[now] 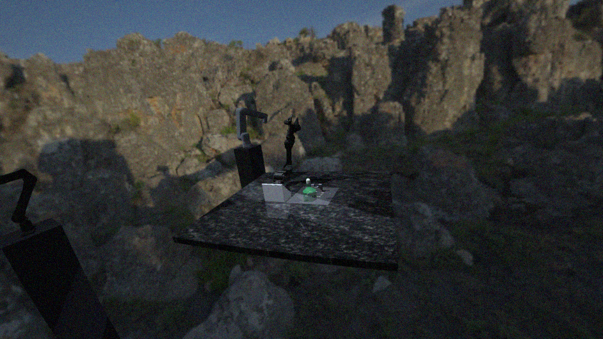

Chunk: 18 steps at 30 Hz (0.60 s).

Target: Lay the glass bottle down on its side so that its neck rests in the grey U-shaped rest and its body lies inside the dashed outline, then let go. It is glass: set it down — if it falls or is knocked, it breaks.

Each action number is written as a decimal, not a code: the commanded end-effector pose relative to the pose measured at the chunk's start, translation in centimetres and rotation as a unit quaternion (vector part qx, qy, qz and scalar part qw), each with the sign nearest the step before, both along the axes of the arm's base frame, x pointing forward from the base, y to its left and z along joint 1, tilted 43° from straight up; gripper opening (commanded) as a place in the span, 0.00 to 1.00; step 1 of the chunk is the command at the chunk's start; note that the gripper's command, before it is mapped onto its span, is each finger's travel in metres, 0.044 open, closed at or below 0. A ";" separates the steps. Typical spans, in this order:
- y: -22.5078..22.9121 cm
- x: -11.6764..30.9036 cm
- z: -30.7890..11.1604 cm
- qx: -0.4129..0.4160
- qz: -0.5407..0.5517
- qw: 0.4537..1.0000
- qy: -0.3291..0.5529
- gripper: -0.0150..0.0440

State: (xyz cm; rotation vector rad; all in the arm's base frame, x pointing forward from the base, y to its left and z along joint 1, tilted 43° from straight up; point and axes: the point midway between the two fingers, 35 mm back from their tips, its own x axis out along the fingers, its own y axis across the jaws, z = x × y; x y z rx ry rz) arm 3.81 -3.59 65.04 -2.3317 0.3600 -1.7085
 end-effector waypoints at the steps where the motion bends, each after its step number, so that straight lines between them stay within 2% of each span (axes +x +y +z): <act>1: -0.1 0.1 0.0 0.002 0.002 1.000 0.001 0.98; 5: -2.6 1.5 -0.8 0.051 0.049 0.997 0.010 1.00; 9: -7.5 4.8 -3.1 0.157 0.141 0.977 0.026 1.00; 15: -14.0 10.2 -8.4 0.345 0.282 0.895 0.022 1.00; 18: -16.1 12.7 -11.2 0.416 0.317 0.852 0.027 1.00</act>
